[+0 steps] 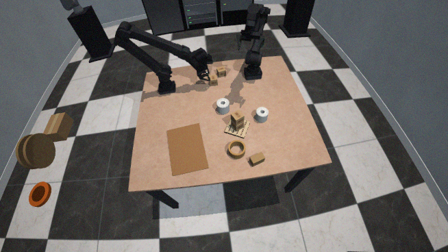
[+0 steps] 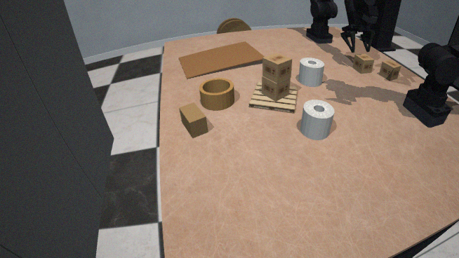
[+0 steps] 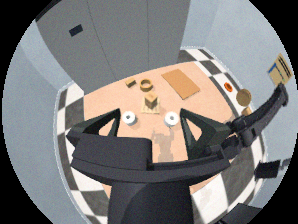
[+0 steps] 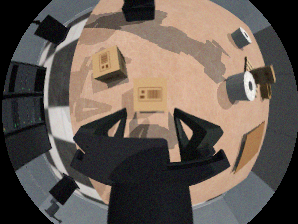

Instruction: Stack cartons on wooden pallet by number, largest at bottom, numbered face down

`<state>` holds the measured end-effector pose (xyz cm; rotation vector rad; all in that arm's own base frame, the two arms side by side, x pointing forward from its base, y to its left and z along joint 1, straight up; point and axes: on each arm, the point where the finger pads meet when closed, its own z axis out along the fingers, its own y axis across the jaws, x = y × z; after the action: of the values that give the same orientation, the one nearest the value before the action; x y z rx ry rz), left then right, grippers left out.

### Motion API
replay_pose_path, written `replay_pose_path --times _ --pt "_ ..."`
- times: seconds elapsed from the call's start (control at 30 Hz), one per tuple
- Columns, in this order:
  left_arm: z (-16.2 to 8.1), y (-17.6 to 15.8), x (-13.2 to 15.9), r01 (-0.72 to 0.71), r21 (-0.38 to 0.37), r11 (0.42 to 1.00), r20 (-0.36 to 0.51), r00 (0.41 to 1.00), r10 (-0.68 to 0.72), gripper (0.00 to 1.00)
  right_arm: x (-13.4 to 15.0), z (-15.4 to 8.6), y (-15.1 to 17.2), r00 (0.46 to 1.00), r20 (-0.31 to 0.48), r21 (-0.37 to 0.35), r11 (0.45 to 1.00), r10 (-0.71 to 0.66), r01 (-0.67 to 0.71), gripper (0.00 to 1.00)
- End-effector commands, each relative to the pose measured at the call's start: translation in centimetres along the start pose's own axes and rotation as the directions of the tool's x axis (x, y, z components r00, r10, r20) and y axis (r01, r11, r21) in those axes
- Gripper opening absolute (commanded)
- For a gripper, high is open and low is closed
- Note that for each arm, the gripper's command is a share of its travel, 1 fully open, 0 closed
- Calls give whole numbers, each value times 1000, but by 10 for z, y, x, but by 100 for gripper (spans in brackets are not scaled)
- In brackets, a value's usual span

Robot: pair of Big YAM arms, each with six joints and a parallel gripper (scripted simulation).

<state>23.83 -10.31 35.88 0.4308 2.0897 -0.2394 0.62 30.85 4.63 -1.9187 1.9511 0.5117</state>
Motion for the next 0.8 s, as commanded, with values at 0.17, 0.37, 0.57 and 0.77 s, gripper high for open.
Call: replay_pose_path --times 0.17,0.37,0.57,0.77 --pt "-6 1 -10 1 -1 1000 16 1000 -1 100 -10 13 0 1000 19 2 1000 -15 15 79" --pt "-6 1 -10 1 -1 1000 16 1000 -1 100 -10 22 0 1000 19 1 1000 -17 17 79" --pt "-6 1 -10 1 -1 1000 16 1000 -1 100 -10 28 0 1000 19 1 1000 -18 18 79" --pt "-6 1 -10 1 -1 1000 16 1000 -1 100 -10 37 1 1000 19 0 1000 -19 19 79"
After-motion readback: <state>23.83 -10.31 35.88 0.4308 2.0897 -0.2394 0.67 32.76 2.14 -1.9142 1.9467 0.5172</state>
